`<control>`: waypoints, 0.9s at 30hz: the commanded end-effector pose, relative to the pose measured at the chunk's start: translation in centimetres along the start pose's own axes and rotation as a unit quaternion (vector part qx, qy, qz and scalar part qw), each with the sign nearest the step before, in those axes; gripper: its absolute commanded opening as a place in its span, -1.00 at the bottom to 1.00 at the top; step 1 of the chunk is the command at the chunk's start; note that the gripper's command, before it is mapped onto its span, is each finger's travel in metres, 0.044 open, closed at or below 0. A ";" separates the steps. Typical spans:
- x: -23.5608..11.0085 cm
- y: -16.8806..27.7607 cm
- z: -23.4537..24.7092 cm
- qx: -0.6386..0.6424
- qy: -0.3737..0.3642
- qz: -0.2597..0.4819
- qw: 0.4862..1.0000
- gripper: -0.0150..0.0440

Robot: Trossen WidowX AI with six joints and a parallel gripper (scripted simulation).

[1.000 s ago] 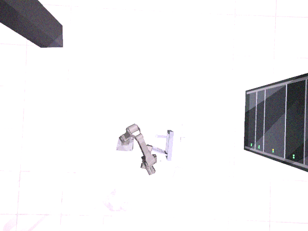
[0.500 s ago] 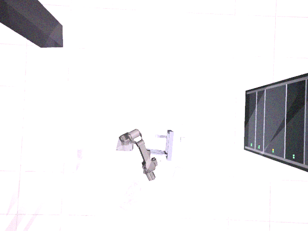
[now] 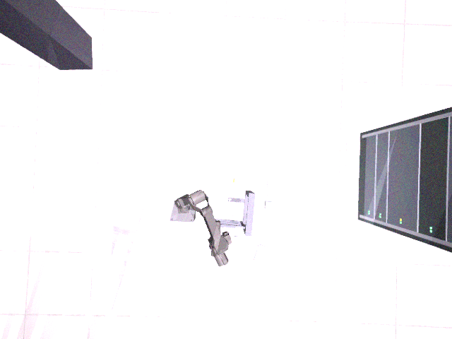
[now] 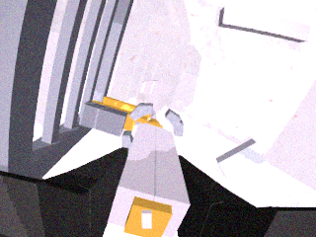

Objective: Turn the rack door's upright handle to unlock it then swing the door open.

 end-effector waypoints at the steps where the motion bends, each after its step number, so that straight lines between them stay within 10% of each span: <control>1: 0.0 0.0 0.0 -0.008 0.001 0.003 1.000 -0.24; 10: 0.0 0.0 0.0 -0.008 0.001 0.003 1.000 0.50; 27: -2.3 -0.1 -0.1 -0.007 0.011 -0.002 1.000 0.50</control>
Point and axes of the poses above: the point midway between the two fingers, 35 mm back from their tips, its own x axis out along the fingers, its own z axis across the jaws, y = z × x, the point moved 2 cm from there along -x, back along the fingers, and after that the axes turned 1 degree about -x, right-handed, at the moved point
